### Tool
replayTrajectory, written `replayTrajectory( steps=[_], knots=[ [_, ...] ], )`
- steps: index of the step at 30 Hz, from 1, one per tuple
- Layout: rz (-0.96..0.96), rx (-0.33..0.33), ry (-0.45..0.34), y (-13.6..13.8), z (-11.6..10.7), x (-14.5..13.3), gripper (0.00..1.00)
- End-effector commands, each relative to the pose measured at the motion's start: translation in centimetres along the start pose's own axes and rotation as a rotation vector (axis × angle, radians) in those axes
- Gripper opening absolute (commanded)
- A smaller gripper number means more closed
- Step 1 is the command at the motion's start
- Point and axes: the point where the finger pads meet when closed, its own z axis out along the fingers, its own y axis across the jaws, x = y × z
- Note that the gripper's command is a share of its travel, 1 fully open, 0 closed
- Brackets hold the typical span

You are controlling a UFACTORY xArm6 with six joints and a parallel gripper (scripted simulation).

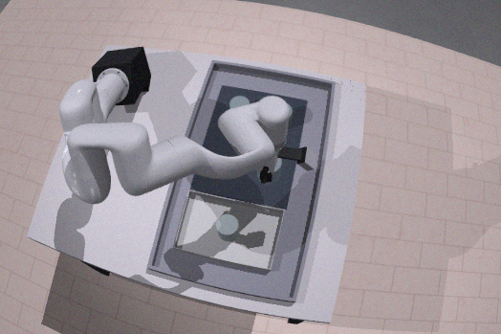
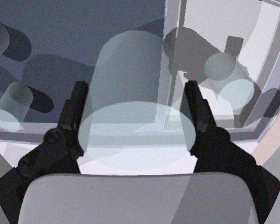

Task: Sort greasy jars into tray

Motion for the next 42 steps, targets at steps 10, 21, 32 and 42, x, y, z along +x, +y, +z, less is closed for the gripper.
replayTrajectory(
  steps=[10, 21, 32, 42],
  knots=[
    [0.001, 0.001, 0.003, 3.5, -0.1, 0.3, 0.00],
    [0.001, 0.001, 0.003, 6.5, -0.1, 0.5, 0.00],
    [0.001, 0.001, 0.003, 10.1, -0.1, 0.8, 0.00],
    [0.001, 0.001, 0.003, 12.7, -0.1, 0.9, 0.00]
  ],
)
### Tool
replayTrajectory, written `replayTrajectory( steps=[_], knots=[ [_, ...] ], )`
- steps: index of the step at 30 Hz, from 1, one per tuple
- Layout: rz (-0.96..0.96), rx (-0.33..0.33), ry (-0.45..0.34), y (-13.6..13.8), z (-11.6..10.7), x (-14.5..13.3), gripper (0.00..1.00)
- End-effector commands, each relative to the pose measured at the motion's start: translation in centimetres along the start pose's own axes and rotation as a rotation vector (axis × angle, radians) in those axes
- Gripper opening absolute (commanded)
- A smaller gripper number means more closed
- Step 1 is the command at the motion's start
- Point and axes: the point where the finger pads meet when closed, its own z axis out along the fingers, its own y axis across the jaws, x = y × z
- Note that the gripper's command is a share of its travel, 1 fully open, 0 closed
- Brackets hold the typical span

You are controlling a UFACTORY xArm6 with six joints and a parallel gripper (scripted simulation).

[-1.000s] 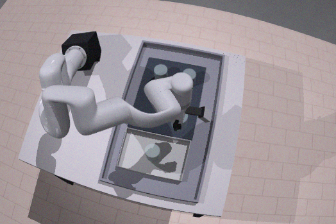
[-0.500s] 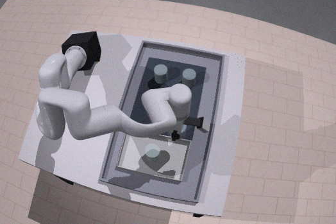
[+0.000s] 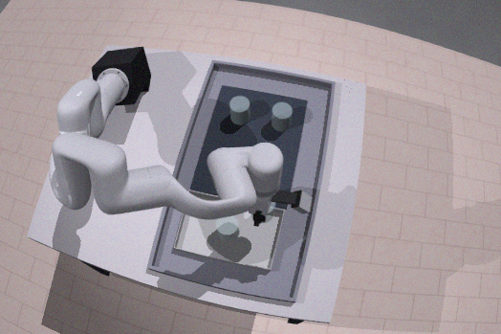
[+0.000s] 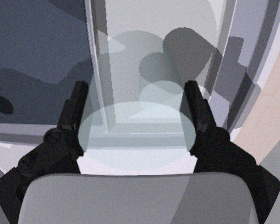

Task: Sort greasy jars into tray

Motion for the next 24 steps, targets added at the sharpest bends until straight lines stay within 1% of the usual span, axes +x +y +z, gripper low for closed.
replayTrajectory(
  steps=[1, 9, 14, 24],
  knots=[
    [0.003, 0.001, 0.004, 1.3, -0.2, 0.2, 0.00],
    [0.003, 0.001, 0.004, 3.9, -0.2, 0.4, 0.00],
    [0.003, 0.001, 0.004, 3.9, -0.2, 0.4, 0.00],
    [0.003, 0.001, 0.004, 3.9, 2.5, 0.4, 0.00]
  ],
)
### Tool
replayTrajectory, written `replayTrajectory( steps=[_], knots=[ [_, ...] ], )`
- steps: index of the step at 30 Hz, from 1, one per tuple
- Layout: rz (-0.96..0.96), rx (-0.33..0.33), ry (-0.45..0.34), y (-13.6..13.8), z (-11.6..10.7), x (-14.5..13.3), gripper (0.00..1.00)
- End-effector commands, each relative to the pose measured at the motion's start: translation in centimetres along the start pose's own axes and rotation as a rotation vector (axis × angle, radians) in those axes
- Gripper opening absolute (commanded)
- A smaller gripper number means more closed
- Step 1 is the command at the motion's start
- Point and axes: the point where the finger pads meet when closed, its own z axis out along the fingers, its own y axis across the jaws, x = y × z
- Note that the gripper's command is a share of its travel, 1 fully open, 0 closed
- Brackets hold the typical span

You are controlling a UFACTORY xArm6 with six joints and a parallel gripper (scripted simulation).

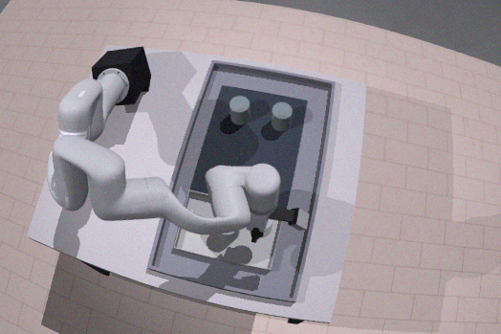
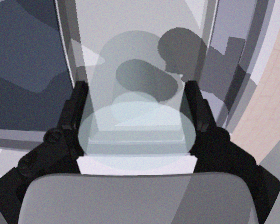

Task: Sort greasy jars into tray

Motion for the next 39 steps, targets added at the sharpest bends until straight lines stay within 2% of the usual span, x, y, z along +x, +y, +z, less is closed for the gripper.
replayTrajectory(
  steps=[1, 21, 36, 39],
  knots=[
    [0.002, 0.000, 0.004, 0.1, 0.8, 0.1, 0.00],
    [0.002, 0.000, 0.004, 0.1, 5.0, 0.1, 0.00],
    [0.002, 0.000, 0.004, 0.1, 8.9, 0.2, 0.00],
    [0.002, 0.000, 0.004, 0.1, 8.9, 0.2, 0.00]
  ],
)
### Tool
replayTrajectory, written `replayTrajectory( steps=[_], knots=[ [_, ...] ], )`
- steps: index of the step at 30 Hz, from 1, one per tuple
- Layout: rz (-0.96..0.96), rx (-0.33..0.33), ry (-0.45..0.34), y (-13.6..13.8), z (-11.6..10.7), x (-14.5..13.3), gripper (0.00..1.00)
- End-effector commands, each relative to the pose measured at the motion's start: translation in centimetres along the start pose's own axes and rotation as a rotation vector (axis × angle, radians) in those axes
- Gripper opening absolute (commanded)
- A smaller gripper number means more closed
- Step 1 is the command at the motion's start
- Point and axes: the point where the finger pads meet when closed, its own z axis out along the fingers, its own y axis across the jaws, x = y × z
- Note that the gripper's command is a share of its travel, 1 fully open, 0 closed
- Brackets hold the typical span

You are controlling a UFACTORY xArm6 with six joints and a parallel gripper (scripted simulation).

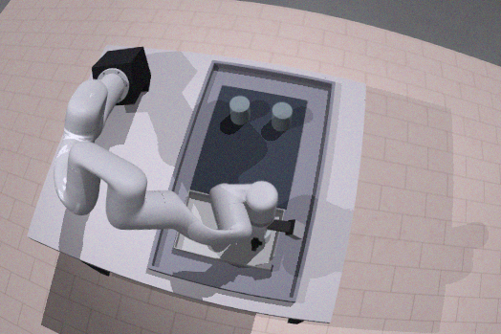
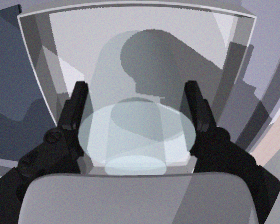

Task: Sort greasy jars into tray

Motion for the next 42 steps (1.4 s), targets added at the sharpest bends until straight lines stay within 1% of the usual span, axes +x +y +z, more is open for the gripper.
replayTrajectory(
  steps=[1, 5, 26, 34, 35, 42],
  knots=[
    [0.002, 0.000, 0.005, 0.1, -0.1, 0.2, 0.00],
    [0.002, 0.000, 0.005, 0.1, -0.1, 0.2, 0.00],
    [0.002, 0.000, 0.005, 0.1, 2.4, 0.2, 0.00],
    [0.002, 0.000, 0.005, 0.1, 2.4, 0.2, 0.00],
    [0.002, 0.000, 0.005, 0.1, 2.4, 0.2, 1.00],
    [0.002, 0.000, 0.005, 0.1, 2.4, 0.2, 1.00]
  ],
)
